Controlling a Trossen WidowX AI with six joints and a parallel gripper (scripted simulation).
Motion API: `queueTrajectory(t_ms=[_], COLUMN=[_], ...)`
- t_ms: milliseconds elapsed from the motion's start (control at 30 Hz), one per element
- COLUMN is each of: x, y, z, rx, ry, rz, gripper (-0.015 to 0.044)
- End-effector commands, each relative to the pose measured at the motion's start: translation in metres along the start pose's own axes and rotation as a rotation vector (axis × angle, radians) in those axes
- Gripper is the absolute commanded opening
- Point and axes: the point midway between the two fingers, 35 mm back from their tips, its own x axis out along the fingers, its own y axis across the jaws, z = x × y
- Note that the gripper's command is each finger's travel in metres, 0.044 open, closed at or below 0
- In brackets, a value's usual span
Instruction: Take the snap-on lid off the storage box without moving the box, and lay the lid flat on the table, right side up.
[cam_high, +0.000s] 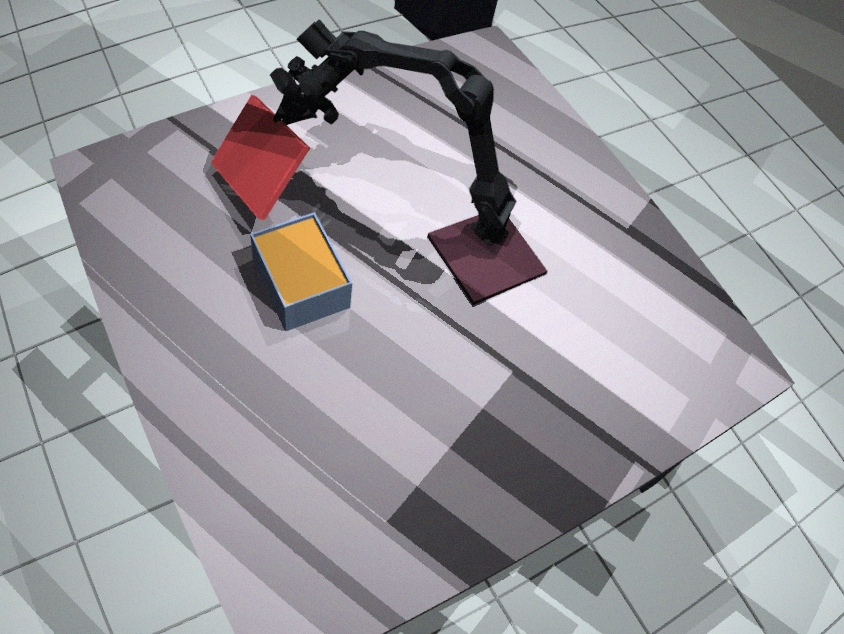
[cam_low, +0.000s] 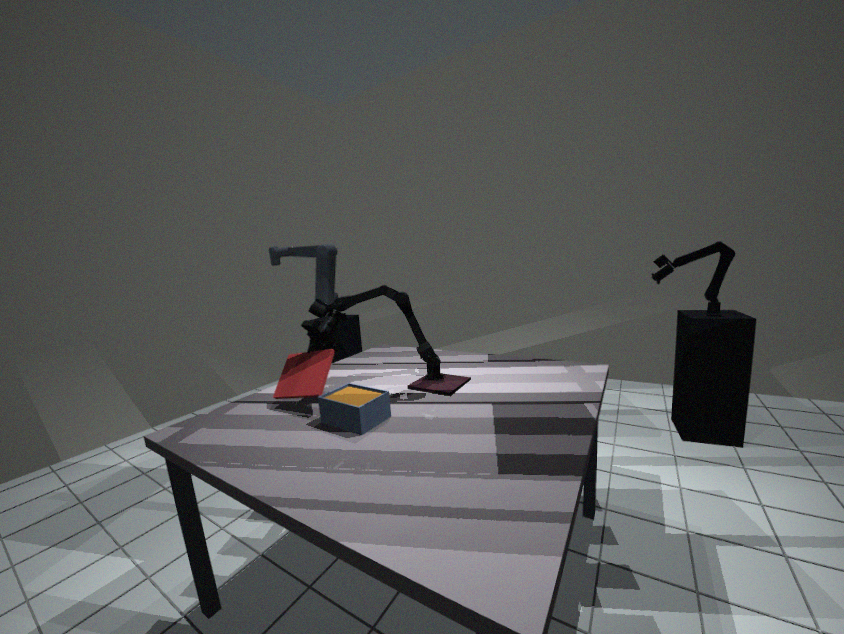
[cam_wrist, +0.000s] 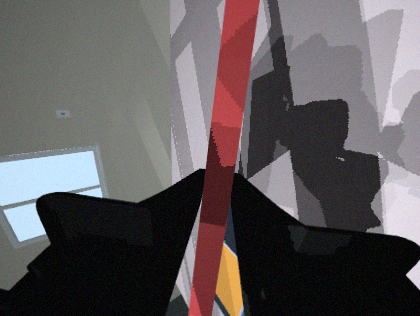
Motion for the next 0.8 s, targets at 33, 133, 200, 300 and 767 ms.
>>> queueTrajectory(t_ms=[33, 133, 200, 300, 767], x=[0.001, 0.003, 0.004, 0.005, 0.013], y=[0.0, -0.002, -0.003, -0.005, -0.013], z=[-0.001, -0.001, -0.001, -0.001, -0.001], rx=[-0.01, -0.01, -0.01, -0.01, -0.01], ry=[0.004, 0.004, 0.004, 0.004, 0.004], rz=[0.016, 0.016, 0.016, 0.016, 0.016], gripper=[0.0, 0.0, 0.0, 0.0, 0.0])
